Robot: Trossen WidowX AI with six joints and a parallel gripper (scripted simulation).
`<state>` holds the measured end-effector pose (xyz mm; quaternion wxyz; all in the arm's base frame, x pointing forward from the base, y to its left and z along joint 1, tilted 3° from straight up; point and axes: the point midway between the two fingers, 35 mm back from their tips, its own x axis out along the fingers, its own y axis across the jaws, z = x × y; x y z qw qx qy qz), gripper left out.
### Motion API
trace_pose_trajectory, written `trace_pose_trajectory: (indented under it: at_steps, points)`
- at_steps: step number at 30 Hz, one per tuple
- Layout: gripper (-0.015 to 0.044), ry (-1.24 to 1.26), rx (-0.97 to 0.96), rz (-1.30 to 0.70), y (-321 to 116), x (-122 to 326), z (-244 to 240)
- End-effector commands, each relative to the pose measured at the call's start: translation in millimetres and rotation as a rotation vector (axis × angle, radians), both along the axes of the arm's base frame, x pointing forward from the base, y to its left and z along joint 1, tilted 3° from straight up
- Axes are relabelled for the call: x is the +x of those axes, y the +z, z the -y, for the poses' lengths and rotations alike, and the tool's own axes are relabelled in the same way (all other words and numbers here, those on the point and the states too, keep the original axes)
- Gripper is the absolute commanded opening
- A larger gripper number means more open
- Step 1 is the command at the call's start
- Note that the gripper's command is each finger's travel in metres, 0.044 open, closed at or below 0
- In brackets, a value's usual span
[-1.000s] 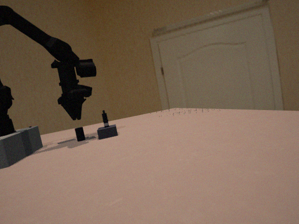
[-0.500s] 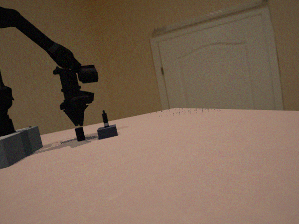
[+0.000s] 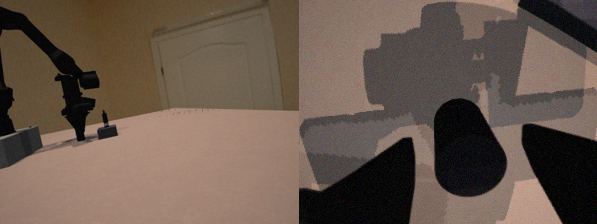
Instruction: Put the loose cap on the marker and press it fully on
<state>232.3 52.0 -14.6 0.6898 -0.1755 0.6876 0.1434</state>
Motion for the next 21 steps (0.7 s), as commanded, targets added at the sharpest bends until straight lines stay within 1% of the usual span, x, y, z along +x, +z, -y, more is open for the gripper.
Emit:
trace_pose_trajectory:
  at_steps: [1,10,14,21]
  points:
    - [0.0245,0.005,0.002,-0.006,-8,-3,1]
    - [0.0245,0.004,0.001,-0.006,-20,-4,1]
    - [0.014,0.004,0.001,-0.006,-20,-4,1]
    - [0.0093,0.004,0.001,-0.006,-20,-3,2]
